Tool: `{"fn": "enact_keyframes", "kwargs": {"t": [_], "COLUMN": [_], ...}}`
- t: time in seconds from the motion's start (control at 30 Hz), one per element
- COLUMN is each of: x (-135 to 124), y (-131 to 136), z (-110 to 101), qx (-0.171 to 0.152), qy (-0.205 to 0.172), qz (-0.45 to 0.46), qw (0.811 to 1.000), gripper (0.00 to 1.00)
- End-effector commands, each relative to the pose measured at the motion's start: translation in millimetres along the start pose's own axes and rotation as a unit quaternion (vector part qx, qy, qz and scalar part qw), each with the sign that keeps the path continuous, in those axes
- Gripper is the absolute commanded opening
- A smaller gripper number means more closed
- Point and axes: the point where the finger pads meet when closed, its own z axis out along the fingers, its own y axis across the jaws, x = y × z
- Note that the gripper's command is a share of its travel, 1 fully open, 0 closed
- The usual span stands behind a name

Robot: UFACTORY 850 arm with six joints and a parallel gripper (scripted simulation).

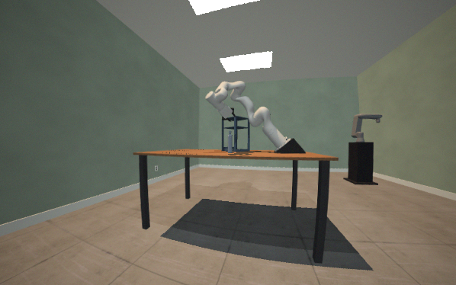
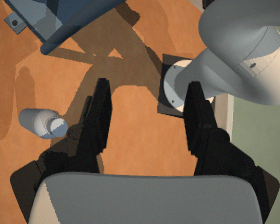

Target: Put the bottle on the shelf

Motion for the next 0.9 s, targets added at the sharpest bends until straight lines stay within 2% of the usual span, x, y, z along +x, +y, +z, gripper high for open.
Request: {"fn": "enact_keyframes", "kwargs": {"t": [0.0,0.27,0.57,0.63,0.7,0.87], "x": [-1,-2,-5,-5,-5,-7], "y": [0,-2,-5,-6,-6,-8], "z": [-2,-4,-9,-10,-10,-12], "qx": [-0.029,-0.065,-0.102,-0.107,-0.107,-0.118], "qy": [0.019,0.052,0.105,0.116,0.116,0.142], "qz": [0.069,0.160,0.273,0.294,0.294,0.339], "qw": [0.997,0.984,0.951,0.943,0.943,0.923], "gripper": [0.61,0.61,0.61,0.61,0.61,0.61]}}
